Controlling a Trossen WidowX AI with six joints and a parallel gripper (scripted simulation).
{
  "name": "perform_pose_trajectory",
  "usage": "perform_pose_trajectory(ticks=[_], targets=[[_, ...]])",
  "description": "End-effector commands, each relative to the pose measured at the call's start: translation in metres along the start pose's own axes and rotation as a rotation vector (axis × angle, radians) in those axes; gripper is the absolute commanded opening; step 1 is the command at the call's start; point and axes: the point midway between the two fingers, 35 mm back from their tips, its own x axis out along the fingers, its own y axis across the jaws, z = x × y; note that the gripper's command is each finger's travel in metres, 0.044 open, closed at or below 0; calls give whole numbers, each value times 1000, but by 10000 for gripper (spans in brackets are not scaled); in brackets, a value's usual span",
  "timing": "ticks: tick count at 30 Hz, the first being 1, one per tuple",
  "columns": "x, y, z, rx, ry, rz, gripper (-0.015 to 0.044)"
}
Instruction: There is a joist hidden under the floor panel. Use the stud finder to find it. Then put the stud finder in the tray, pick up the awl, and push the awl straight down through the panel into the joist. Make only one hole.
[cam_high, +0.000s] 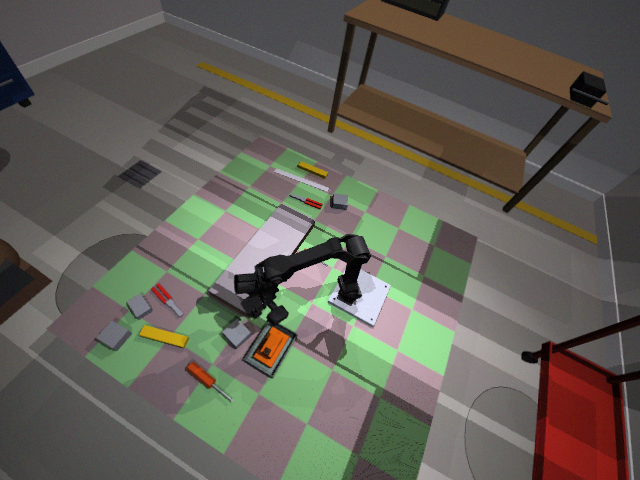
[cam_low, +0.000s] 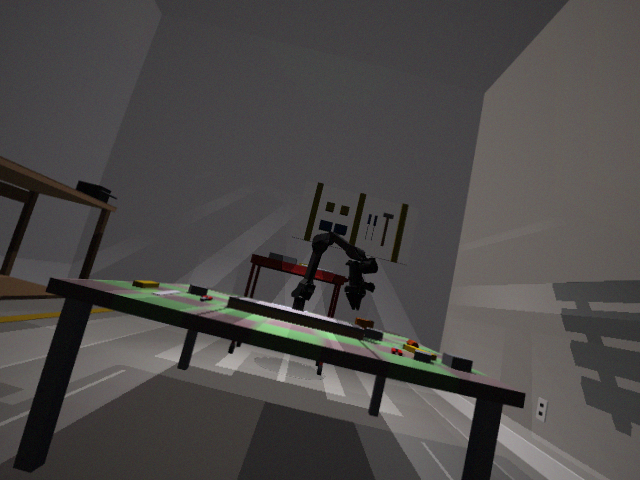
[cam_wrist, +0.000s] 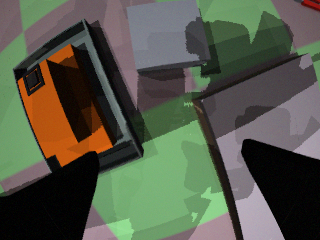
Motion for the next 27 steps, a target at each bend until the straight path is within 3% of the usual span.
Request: perform_pose_trajectory(ticks=[1, 9, 20, 27], targets=[[-4, -55, -47, 216, 49, -52, 440], [-19, -126, -161, 633, 151, -131, 440], [-36, -134, -322, 1265, 260, -144, 440], [-38, -130, -340, 1351, 263, -140, 440]])
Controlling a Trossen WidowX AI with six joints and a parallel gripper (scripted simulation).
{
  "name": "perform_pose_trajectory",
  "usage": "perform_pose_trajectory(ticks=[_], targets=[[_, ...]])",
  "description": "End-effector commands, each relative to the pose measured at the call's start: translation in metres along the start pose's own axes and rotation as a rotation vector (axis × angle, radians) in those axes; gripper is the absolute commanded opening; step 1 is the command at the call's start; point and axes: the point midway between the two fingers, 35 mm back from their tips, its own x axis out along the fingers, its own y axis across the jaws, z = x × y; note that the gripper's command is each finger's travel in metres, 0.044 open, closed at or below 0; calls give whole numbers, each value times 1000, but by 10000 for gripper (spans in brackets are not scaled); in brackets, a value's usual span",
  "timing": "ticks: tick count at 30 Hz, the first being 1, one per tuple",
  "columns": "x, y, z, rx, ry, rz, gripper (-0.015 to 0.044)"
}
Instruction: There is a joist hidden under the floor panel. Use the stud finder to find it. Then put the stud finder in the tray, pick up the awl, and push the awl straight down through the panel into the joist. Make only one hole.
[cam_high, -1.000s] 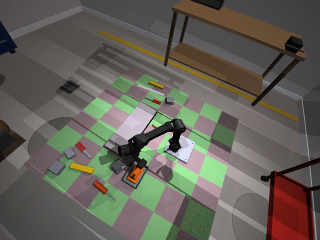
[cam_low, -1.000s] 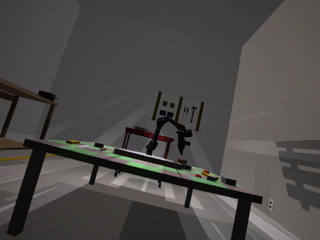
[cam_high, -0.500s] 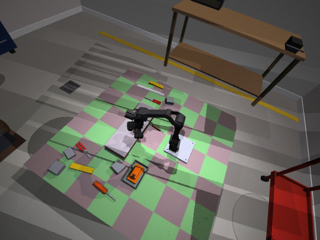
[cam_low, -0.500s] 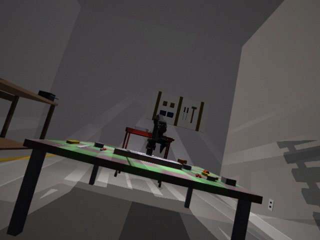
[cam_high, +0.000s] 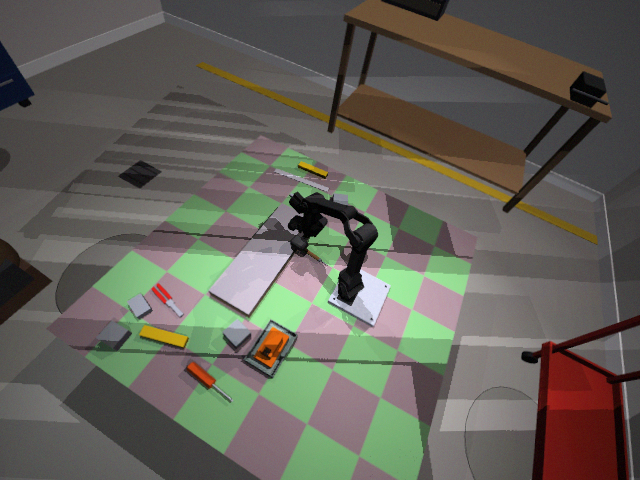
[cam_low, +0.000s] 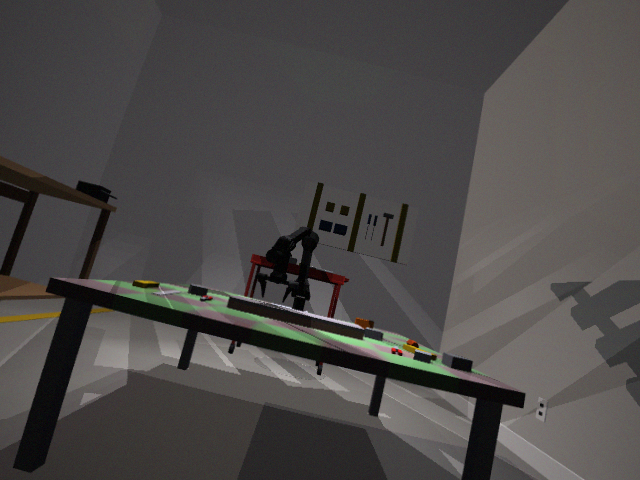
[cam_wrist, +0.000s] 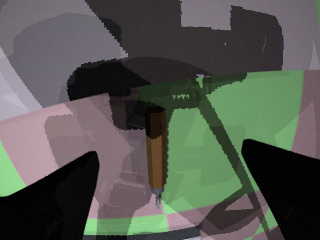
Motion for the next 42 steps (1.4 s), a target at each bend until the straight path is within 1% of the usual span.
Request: perform_pose_trajectory(ticks=[1, 15, 42], targets=[[2, -4, -4, 27, 13, 5, 440], [4, 8, -6, 27, 13, 6, 440], [47, 8, -3, 27, 13, 6, 440]])
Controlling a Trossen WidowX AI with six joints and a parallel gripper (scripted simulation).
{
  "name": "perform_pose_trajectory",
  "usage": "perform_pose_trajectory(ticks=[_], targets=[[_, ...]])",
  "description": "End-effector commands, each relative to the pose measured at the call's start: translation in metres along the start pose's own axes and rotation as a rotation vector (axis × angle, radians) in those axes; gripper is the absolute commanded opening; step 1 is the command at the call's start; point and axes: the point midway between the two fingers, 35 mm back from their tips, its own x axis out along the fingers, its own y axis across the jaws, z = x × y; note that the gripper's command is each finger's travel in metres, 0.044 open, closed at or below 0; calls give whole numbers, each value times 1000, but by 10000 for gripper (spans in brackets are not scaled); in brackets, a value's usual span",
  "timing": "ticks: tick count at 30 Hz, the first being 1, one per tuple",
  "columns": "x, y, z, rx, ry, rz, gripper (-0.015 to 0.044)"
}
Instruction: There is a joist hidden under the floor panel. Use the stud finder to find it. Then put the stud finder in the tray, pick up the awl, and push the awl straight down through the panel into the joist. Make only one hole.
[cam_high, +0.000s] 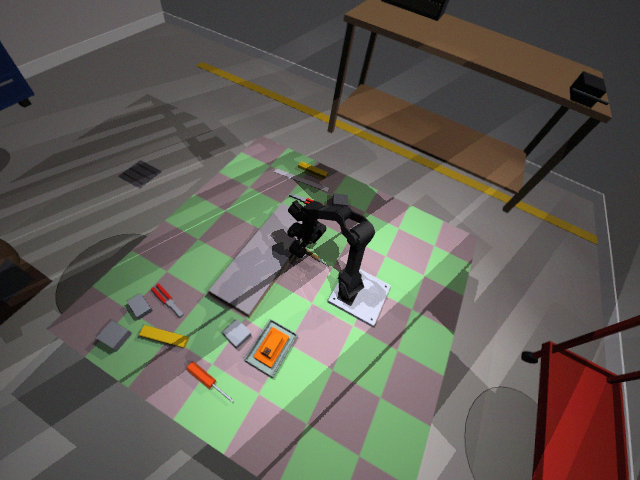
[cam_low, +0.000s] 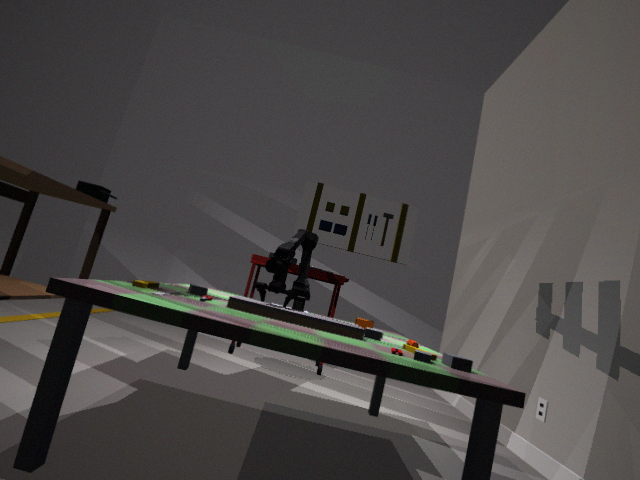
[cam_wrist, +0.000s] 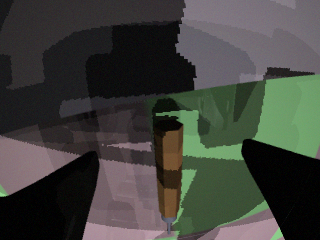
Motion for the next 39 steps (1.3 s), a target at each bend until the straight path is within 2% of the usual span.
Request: perform_pose_trajectory(ticks=[1, 7, 22, 30, 39], targets=[[9, 1, -2, 2, 7, 5, 440], [13, 1, -2, 2, 7, 5, 440], [13, 1, -2, 2, 7, 5, 46], [8, 1, -1, 2, 7, 5, 0], [-41, -1, 2, 2, 6, 4, 0]])
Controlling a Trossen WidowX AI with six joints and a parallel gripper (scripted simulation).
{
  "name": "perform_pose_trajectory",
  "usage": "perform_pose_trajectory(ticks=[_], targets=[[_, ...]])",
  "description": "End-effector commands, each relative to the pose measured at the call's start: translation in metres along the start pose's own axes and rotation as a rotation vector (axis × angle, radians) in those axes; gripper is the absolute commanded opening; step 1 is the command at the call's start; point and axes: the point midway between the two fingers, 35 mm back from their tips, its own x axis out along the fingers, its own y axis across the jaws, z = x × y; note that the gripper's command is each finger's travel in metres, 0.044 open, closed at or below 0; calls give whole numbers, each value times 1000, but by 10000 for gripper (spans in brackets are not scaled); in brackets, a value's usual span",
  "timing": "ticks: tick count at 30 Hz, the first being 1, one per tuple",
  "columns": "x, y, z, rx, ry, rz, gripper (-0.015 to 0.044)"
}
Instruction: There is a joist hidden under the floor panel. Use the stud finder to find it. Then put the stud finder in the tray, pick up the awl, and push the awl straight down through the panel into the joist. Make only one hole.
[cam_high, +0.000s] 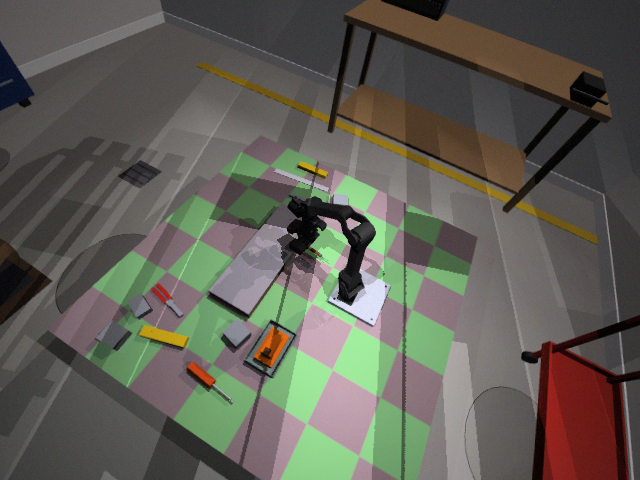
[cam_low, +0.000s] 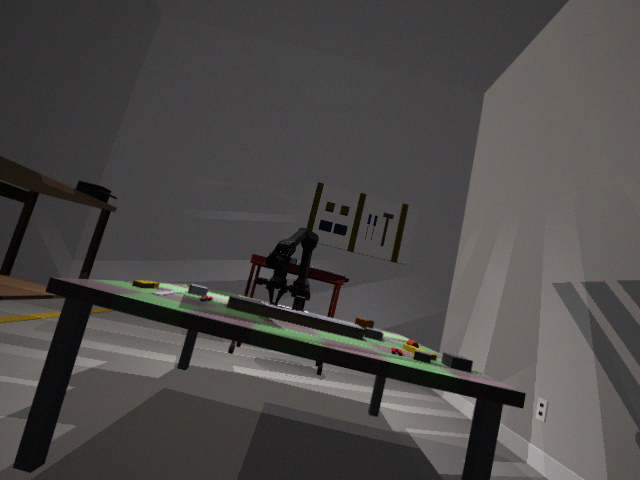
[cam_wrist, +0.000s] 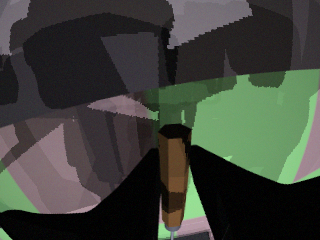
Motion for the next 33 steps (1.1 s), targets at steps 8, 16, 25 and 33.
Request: perform_pose_trajectory(ticks=[8, 16, 25, 33], targets=[[-68, 0, -6, 3, -8, 0, 0], [-83, 1, -8, -2, -15, -6, 0], [-70, 22, 34, -82, -209, -130, 0], [-66, 52, 69, -143, -414, -212, 0]])
